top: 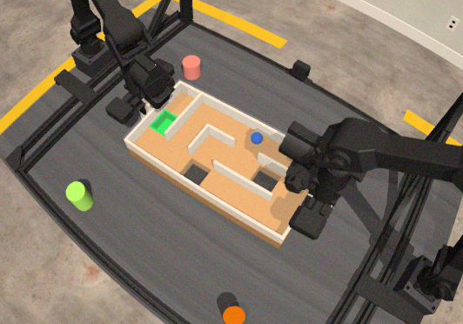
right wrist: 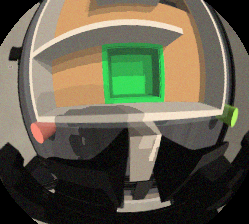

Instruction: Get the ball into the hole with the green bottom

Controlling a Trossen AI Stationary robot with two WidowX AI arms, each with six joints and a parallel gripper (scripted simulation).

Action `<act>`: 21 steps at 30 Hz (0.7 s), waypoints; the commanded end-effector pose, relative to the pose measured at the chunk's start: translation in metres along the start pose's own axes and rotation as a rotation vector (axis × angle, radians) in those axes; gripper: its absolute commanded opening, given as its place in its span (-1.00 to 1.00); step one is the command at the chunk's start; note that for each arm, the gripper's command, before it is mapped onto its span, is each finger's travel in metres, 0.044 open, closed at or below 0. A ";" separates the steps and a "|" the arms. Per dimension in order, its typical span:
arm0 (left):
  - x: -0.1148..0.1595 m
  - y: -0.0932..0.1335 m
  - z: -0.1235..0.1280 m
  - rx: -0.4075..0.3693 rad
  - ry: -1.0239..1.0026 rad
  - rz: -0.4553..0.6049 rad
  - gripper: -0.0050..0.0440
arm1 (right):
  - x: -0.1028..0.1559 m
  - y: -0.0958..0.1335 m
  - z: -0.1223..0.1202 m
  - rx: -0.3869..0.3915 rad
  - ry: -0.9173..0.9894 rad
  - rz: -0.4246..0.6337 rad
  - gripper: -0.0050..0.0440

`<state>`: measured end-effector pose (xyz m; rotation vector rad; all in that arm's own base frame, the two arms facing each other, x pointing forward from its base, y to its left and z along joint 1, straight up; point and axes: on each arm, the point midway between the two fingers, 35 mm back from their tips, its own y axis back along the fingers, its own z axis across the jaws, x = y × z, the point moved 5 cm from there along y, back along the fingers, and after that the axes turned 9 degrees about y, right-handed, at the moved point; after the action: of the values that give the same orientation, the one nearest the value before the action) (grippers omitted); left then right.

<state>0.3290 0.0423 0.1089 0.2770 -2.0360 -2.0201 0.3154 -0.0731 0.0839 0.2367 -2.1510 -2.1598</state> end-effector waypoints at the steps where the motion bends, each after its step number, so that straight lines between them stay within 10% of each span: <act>1: -0.001 0.000 -0.002 -0.024 -0.001 -0.017 -0.71 | 0.002 0.002 0.003 0.024 -0.001 0.018 -0.71; 21: 0.003 -0.016 0.001 0.017 -0.002 -0.080 -0.71 | -0.005 0.018 -0.001 -0.018 -0.002 0.080 -0.71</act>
<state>0.3258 0.0416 0.0874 0.3693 -2.0679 -2.0623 0.3191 -0.0719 0.1027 0.1306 -2.1081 -2.1210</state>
